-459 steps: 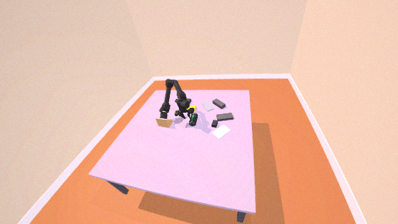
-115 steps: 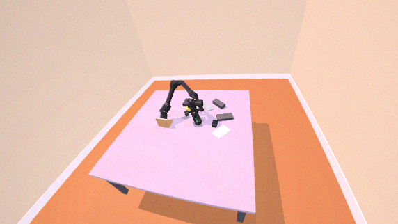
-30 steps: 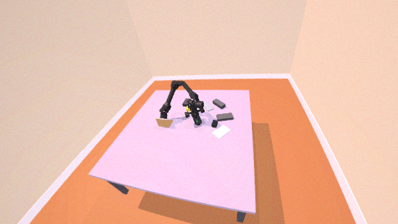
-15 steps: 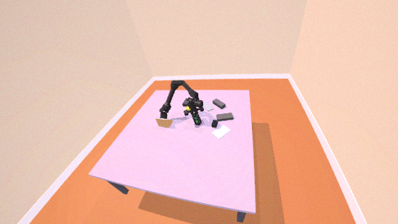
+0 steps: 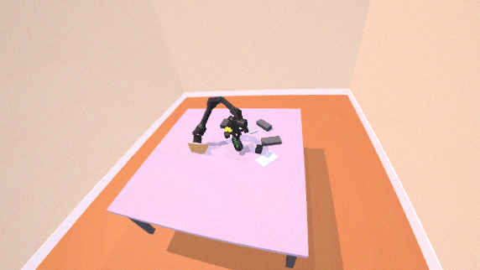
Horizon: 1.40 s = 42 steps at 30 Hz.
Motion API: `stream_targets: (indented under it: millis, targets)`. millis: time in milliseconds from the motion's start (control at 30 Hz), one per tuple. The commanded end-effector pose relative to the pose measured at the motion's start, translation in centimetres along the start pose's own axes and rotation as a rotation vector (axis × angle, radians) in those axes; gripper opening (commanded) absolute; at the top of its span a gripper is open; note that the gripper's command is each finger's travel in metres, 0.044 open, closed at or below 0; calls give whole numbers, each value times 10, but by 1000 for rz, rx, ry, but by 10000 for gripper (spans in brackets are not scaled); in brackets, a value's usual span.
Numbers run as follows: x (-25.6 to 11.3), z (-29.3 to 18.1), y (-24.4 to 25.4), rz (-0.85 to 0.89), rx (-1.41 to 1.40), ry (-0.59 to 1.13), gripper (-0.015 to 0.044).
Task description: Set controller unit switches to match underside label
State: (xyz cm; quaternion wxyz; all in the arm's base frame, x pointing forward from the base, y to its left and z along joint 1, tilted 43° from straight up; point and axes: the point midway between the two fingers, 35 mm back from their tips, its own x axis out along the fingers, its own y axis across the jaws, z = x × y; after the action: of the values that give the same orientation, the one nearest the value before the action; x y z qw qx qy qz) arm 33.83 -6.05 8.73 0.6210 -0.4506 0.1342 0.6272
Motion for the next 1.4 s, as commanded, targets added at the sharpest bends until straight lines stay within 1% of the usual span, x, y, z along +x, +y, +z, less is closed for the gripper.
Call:
stream_targets:
  millis: [0,867,1367]
  targets:
    - [2,-2,-4,-2,-1,5,0]
    - [41,-2,-4,-3,-2,4,0]
    - [41,-2,-4,-3,-2,4,0]
